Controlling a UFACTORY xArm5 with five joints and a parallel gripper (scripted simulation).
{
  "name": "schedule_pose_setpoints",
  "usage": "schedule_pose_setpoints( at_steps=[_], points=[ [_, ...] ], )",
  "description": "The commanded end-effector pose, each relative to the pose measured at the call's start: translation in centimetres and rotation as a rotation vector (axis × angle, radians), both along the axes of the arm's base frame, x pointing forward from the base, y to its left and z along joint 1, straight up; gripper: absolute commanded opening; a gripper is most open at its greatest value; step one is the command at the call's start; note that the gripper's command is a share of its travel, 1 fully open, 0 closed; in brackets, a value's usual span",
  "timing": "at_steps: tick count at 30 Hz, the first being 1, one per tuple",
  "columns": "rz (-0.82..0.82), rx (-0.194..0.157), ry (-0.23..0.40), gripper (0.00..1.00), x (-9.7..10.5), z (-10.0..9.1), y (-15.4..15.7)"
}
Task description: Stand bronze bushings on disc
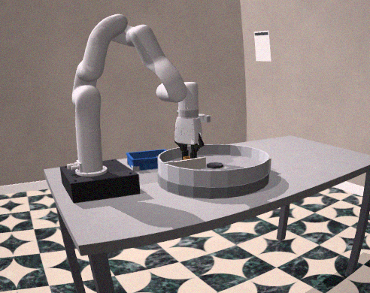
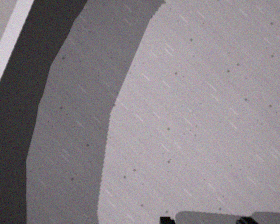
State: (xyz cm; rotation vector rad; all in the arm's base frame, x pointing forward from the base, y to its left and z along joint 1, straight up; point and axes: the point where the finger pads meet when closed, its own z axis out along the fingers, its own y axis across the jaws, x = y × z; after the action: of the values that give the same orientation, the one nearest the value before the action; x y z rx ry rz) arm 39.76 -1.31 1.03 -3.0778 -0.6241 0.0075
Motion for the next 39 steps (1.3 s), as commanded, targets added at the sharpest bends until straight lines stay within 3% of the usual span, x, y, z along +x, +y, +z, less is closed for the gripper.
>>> schedule_pose_setpoints(
  at_steps=[1,19,20,39],
  points=[
    [0.0,0.0,-0.004,0.0,0.16,0.0,0.0],
    [0.0,0.0,-0.004,0.0,0.16,-0.04,0.0],
    [0.0,0.0,-0.004,0.42,0.16,-0.04,0.0],
    [0.0,0.0,-0.004,0.42,0.16,-0.04,0.0]
  ],
)
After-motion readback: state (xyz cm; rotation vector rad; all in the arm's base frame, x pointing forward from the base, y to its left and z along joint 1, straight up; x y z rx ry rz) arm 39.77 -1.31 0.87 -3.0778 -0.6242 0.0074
